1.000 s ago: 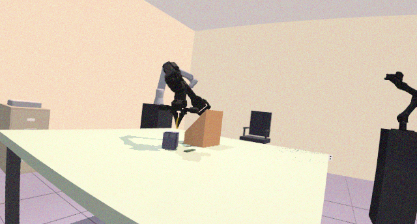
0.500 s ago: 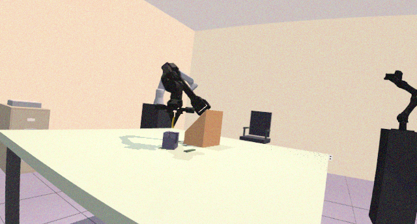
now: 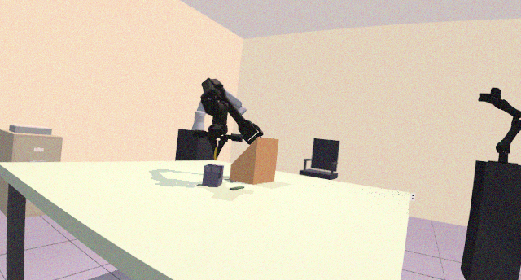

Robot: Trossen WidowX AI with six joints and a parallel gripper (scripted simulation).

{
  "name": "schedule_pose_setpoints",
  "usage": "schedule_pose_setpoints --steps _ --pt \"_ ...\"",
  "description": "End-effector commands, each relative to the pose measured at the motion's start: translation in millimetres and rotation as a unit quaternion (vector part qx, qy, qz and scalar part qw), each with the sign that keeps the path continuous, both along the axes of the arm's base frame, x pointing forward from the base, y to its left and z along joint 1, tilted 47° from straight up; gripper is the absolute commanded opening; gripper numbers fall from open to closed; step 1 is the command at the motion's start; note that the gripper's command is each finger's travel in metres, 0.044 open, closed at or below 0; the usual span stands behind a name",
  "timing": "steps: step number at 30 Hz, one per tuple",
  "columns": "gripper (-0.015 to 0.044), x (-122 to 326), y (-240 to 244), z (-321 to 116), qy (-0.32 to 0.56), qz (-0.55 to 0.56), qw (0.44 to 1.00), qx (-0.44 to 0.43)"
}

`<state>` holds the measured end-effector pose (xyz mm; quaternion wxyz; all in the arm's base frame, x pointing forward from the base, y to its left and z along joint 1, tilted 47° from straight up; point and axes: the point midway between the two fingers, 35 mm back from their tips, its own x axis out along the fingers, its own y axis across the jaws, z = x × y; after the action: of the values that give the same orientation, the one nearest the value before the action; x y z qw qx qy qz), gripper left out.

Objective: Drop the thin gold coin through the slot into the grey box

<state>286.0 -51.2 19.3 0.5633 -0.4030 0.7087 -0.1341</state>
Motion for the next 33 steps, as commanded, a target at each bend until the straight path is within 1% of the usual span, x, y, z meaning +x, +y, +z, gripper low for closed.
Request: schedule_pose_setpoints --steps 1,33 --pt "0.0 -0.6 -1.6 2.8 0.004 0.004 1.0 0.0" --pt "0.0 -2.0 -10.5 -4.1 0.005 0.004 1.0 0.0"
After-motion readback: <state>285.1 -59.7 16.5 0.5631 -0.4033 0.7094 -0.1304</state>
